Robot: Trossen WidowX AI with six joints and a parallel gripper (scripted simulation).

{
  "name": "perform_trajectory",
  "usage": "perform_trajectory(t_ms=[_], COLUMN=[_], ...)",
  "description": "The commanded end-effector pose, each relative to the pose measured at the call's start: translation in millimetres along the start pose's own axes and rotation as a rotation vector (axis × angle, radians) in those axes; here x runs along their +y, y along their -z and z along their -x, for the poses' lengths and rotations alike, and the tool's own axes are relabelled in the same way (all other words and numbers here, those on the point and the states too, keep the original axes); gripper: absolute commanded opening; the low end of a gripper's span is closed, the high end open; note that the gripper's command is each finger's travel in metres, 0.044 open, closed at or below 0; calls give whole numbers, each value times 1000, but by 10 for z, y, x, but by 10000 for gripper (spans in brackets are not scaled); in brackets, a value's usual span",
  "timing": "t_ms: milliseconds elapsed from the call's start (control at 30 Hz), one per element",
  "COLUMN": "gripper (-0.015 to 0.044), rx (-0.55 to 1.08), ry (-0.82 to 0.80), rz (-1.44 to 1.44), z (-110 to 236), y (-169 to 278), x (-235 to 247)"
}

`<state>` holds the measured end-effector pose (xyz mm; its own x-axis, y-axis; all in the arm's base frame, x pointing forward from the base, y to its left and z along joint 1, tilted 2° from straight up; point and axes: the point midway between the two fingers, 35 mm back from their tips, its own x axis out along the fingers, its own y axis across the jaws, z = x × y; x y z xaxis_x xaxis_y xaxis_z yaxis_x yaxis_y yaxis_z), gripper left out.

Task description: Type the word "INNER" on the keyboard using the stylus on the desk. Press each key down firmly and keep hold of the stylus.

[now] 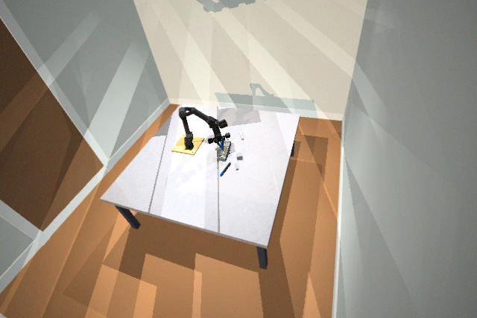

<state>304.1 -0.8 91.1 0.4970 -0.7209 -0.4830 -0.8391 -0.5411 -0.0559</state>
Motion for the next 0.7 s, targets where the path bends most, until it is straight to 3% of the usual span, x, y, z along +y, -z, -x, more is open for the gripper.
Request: perform_trajectory(t_ms=[0, 667], gripper=[81, 81], rx=[-4, -4], ry=[-3, -3], rz=[6, 6], z=[-14, -40], y=[-35, -82], x=[17, 17])
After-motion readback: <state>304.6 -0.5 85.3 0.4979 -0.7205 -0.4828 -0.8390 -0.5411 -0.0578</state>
